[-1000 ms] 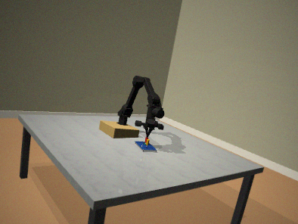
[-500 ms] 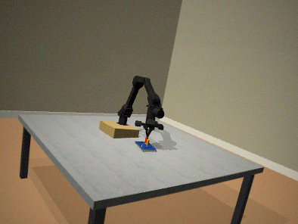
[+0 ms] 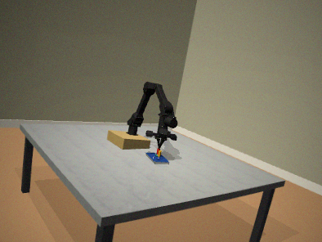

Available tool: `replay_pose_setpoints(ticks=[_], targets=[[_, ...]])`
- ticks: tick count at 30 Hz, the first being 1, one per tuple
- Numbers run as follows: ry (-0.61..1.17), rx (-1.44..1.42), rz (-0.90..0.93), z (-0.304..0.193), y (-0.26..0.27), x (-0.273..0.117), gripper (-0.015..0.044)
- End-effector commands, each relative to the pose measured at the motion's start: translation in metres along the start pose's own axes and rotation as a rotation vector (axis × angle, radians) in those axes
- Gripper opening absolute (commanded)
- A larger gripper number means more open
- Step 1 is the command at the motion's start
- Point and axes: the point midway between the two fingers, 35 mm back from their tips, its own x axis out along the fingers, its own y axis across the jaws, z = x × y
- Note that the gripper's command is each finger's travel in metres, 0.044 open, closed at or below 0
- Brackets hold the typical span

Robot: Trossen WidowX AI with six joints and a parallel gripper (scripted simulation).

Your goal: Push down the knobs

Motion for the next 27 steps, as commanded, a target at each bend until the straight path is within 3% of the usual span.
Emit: replay_pose_setpoints(ticks=[1, 27], targets=[[0.011, 0.003, -0.007, 0.0006, -0.0001, 0.0116, 0.0], [0.011, 0.003, -0.007, 0.001, 0.0001, 0.004, 0.0]])
